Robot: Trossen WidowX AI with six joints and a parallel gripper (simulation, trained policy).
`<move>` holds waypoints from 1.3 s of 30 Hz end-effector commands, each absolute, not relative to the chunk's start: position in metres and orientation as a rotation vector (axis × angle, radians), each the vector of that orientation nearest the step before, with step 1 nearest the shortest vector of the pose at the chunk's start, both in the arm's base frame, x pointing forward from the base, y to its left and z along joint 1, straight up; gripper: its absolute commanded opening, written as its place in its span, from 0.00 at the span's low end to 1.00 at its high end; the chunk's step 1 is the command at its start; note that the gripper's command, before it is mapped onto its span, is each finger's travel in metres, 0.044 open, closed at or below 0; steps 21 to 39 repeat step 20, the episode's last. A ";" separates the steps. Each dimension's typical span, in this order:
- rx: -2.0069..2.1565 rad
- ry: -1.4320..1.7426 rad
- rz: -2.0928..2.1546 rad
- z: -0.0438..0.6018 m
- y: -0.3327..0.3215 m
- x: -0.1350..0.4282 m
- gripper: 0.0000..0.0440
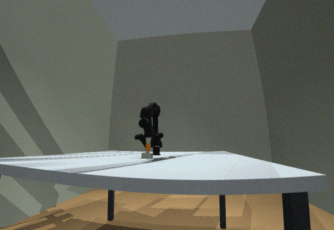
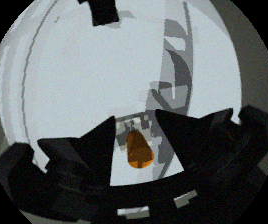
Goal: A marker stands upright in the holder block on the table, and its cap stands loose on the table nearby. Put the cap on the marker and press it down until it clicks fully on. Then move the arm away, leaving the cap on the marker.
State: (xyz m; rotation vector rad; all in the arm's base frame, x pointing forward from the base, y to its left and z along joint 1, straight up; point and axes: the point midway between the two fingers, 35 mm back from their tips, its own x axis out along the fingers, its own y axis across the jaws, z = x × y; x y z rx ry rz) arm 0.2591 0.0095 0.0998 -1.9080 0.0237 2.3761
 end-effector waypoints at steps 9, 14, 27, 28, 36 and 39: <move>-2.000 -0.034 2.297 0.110 0.014 0.258 1.00; -2.067 -0.057 2.240 0.127 0.014 0.264 1.00; -2.122 -0.075 2.185 0.143 0.014 0.267 1.00; -2.122 -0.075 2.185 0.143 0.014 0.267 1.00; -2.122 -0.075 2.185 0.143 0.014 0.267 1.00; -2.122 -0.075 2.185 0.143 0.014 0.267 1.00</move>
